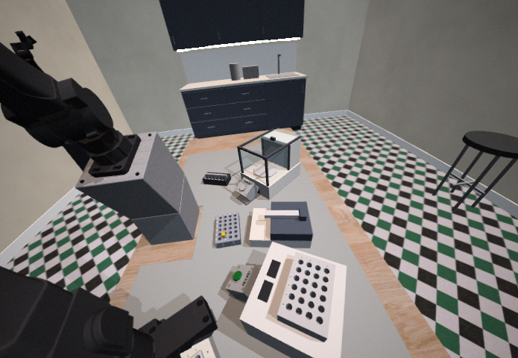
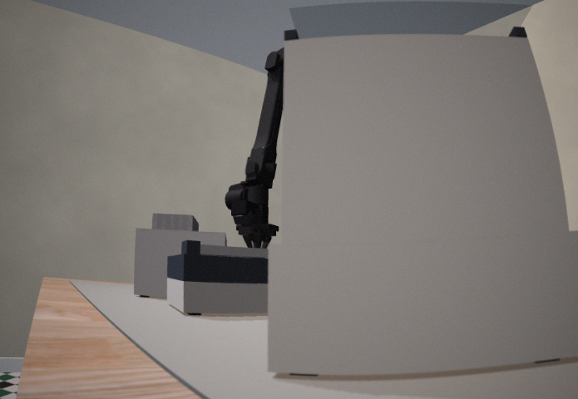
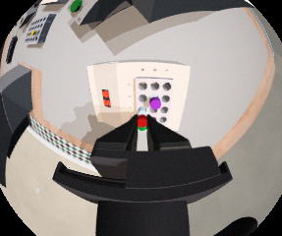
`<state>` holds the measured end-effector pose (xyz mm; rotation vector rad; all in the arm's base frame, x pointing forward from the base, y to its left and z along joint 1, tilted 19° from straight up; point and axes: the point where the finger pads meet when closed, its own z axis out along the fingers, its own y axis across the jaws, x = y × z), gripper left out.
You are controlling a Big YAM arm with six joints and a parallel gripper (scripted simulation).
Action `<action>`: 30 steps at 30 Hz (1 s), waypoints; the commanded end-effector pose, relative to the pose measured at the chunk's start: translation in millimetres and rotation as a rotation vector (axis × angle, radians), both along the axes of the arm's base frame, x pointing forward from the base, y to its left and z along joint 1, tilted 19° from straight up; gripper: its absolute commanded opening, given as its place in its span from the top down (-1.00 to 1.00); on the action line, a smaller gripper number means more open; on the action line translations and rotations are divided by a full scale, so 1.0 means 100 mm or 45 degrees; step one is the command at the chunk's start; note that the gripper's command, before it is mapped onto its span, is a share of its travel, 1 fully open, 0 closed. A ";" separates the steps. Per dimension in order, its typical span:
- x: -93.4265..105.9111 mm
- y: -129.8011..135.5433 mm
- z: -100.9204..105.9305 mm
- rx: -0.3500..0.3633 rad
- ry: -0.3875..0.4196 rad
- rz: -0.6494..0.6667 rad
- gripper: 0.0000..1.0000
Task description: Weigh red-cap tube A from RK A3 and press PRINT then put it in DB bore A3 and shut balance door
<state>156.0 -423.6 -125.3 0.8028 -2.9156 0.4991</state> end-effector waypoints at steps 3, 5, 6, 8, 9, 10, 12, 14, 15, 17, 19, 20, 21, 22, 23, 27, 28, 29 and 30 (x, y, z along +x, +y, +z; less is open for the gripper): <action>-0.02 -0.10 -0.04 -0.015 -0.005 -0.004 0.82; -0.02 -0.10 -0.05 -0.015 -0.005 -0.003 0.82; -0.02 -0.10 -0.05 -0.014 -0.005 -0.003 0.82; -0.03 -0.11 -0.06 -0.015 -0.005 -0.004 0.82; -0.03 -0.11 -0.07 -0.014 -0.005 -0.004 0.82; -0.03 -0.11 -0.07 -0.015 -0.005 -0.004 0.82; -0.02 -0.12 -0.07 -0.016 -0.006 -0.003 0.82; -0.02 -0.11 -0.09 -0.014 -0.005 -0.003 0.82; -0.02 -0.11 -0.09 -0.014 -0.005 -0.003 0.82; -0.02 -0.13 -0.08 -0.018 -0.006 -0.004 0.82; -0.03 -0.12 -0.10 -0.016 -0.005 -0.004 0.82; -0.03 -0.12 -0.11 -0.015 -0.005 -0.004 0.82; -0.03 -0.12 -0.11 -0.013 -0.004 -0.004 0.82; -0.02 -0.12 -0.12 -0.013 -0.004 -0.003 0.82; -0.02 -0.13 -0.12 -0.014 -0.005 -0.003 0.82; -0.03 -0.14 -0.13 -0.016 -0.005 -0.004 0.82; -0.02 -0.15 -0.10 -0.023 -0.008 -0.005 0.82; -0.02 -0.15 -0.10 -0.023 -0.008 -0.005 0.82; -0.02 -0.15 -0.10 -0.023 -0.008 -0.005 0.82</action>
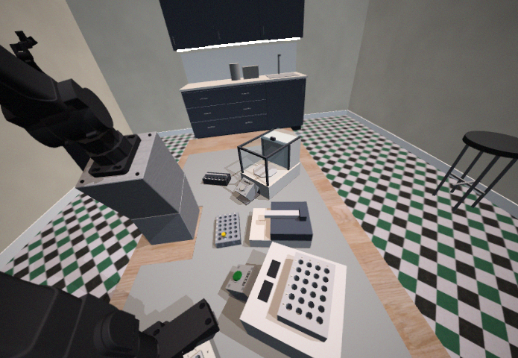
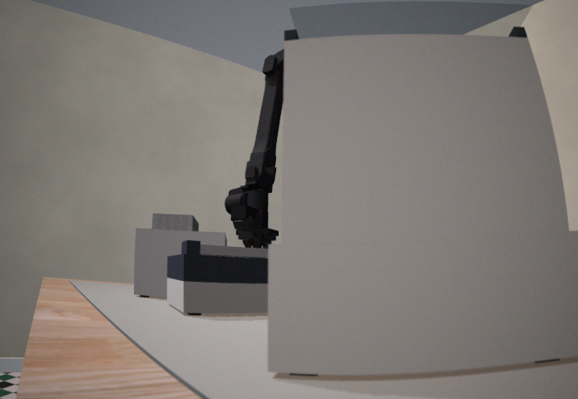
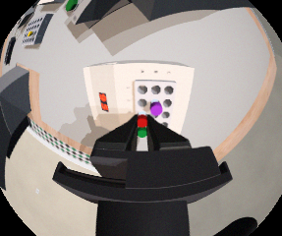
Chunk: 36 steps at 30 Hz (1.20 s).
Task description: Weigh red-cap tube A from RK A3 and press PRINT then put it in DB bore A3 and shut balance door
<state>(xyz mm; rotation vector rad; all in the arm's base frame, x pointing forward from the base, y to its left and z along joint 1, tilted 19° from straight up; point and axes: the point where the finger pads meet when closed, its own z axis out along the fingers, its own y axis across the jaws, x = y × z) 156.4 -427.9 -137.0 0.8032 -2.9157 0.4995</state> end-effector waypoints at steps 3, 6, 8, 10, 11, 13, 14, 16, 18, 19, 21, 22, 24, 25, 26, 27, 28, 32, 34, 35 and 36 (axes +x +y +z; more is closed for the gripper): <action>-0.02 -0.11 0.02 -0.022 -0.008 -0.006 0.82; -0.02 -0.11 0.02 -0.022 -0.008 -0.006 0.82; -0.01 -0.11 0.14 -0.033 -0.013 -0.005 0.28; -0.01 -0.11 0.14 -0.033 -0.013 -0.005 0.28; -0.01 -0.11 0.14 -0.033 -0.013 -0.005 0.28; -0.01 -0.11 0.14 -0.033 -0.013 -0.005 0.28; -0.01 -0.11 0.14 -0.033 -0.013 -0.005 0.28; -0.01 -0.11 0.14 -0.033 -0.013 -0.005 0.28; -0.01 -0.11 0.14 -0.033 -0.013 -0.005 0.28; -0.01 -0.11 0.14 -0.033 -0.013 -0.005 0.28; -0.01 -0.11 0.14 -0.033 -0.013 -0.005 0.28; -0.01 -0.11 0.14 -0.033 -0.013 -0.005 0.28; -0.01 -0.11 0.14 -0.033 -0.013 -0.005 0.28; -0.01 -0.11 0.14 -0.033 -0.013 -0.005 0.28; -0.01 -0.11 0.14 -0.033 -0.013 -0.005 0.28; -0.01 -0.11 0.14 -0.033 -0.013 -0.005 0.28; -0.01 -0.11 0.14 -0.033 -0.013 -0.005 0.28; -0.02 -0.03 0.14 -0.014 -0.006 -0.004 0.28; -0.01 0.00 0.17 -0.013 -0.007 -0.004 0.28; -0.01 0.00 0.17 -0.013 -0.007 -0.004 0.28; -0.01 0.00 0.17 -0.013 -0.007 -0.004 0.28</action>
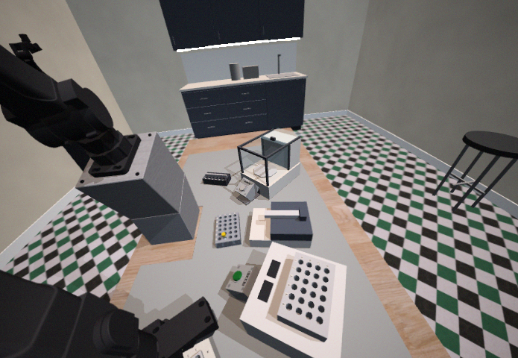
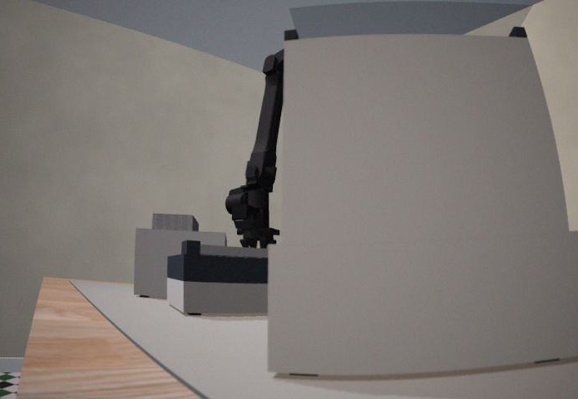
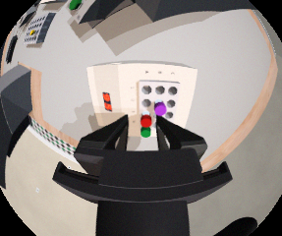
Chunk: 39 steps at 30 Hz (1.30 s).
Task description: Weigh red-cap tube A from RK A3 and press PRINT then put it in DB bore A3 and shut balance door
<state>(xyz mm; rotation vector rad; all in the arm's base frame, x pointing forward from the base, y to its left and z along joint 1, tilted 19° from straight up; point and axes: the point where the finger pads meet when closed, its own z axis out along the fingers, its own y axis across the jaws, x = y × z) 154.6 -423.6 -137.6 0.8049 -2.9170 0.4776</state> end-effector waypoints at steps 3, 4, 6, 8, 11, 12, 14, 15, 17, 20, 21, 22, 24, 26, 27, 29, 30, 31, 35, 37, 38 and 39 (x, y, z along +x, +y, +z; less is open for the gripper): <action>0.03 -0.02 0.22 -0.030 -0.015 -0.002 0.28; 0.04 -0.01 0.23 -0.030 -0.016 -0.002 0.28; 0.05 0.01 0.27 -0.030 -0.017 -0.001 0.28; 0.07 0.03 0.30 -0.030 -0.017 0.003 0.28; 0.08 -0.01 0.31 -0.040 -0.020 0.006 0.28; 0.08 -0.01 0.31 -0.043 -0.021 0.006 0.28; 0.08 -0.02 0.31 -0.044 -0.022 0.007 0.28; 0.08 -0.02 0.31 -0.044 -0.022 0.007 0.28; 0.08 -0.02 0.31 -0.044 -0.022 0.007 0.28; 0.08 -0.02 0.31 -0.044 -0.022 0.007 0.28; 0.08 -0.02 0.31 -0.044 -0.022 0.007 0.28; 0.08 -0.02 0.31 -0.044 -0.022 0.007 0.28; 0.08 -0.02 0.31 -0.044 -0.022 0.007 0.28; 0.08 -0.02 0.31 -0.044 -0.022 0.007 0.28; 0.08 -0.02 0.31 -0.044 -0.022 0.007 0.28; 0.08 -0.02 0.31 -0.044 -0.022 0.007 0.28; 0.08 -0.02 0.31 -0.044 -0.022 0.007 0.28; 0.08 -0.02 0.31 -0.044 -0.022 0.007 0.28; 0.08 -0.02 0.31 -0.044 -0.022 0.007 0.28; 0.08 -0.02 0.31 -0.044 -0.022 0.007 0.28; 0.08 -0.02 0.31 -0.044 -0.022 0.007 0.28; 0.08 -0.02 0.31 -0.044 -0.022 0.007 0.28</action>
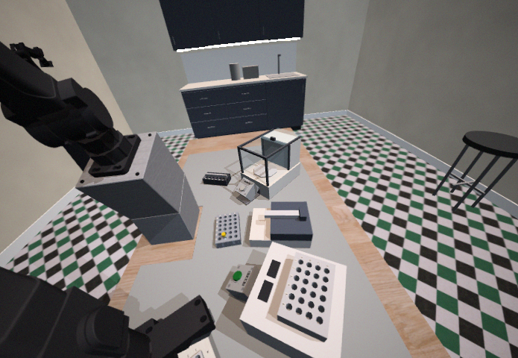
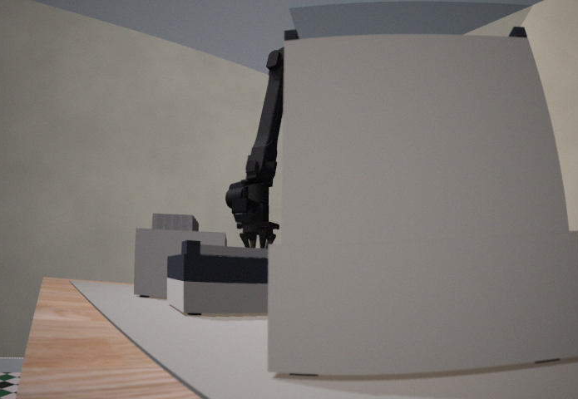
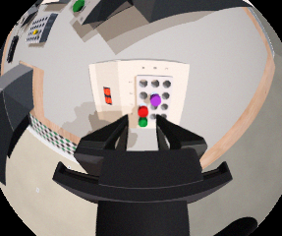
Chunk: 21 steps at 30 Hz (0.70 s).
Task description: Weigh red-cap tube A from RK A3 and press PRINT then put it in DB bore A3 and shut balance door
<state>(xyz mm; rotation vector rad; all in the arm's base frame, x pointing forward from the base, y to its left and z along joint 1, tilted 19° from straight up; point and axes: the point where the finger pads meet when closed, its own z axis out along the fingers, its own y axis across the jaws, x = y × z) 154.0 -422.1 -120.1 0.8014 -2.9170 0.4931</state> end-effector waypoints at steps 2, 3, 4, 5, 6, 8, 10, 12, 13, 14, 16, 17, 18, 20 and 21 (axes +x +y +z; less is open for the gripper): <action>0.09 -0.03 0.14 -0.032 -0.016 0.008 0.28; 0.09 -0.03 0.14 -0.032 -0.016 0.008 0.28; 0.09 -0.03 0.14 -0.032 -0.016 0.008 0.28; 0.09 -0.03 0.14 -0.032 -0.016 0.008 0.28; 0.09 -0.03 0.14 -0.032 -0.016 0.008 0.28; 0.09 -0.03 0.14 -0.032 -0.016 0.008 0.28; 0.09 -0.03 0.14 -0.032 -0.016 0.008 0.28; 0.09 -0.03 0.14 -0.032 -0.016 0.008 0.28; 0.09 -0.03 0.14 -0.032 -0.016 0.008 0.28; 0.09 -0.03 0.14 -0.032 -0.016 0.008 0.28; 0.09 0.04 0.15 -0.018 -0.011 0.004 0.28; 0.09 0.05 0.16 -0.018 -0.011 0.004 0.28; 0.09 0.05 0.18 -0.018 -0.011 0.004 0.28; 0.08 0.07 0.21 -0.018 -0.011 0.004 0.28; 0.08 0.07 0.22 -0.018 -0.011 0.004 0.28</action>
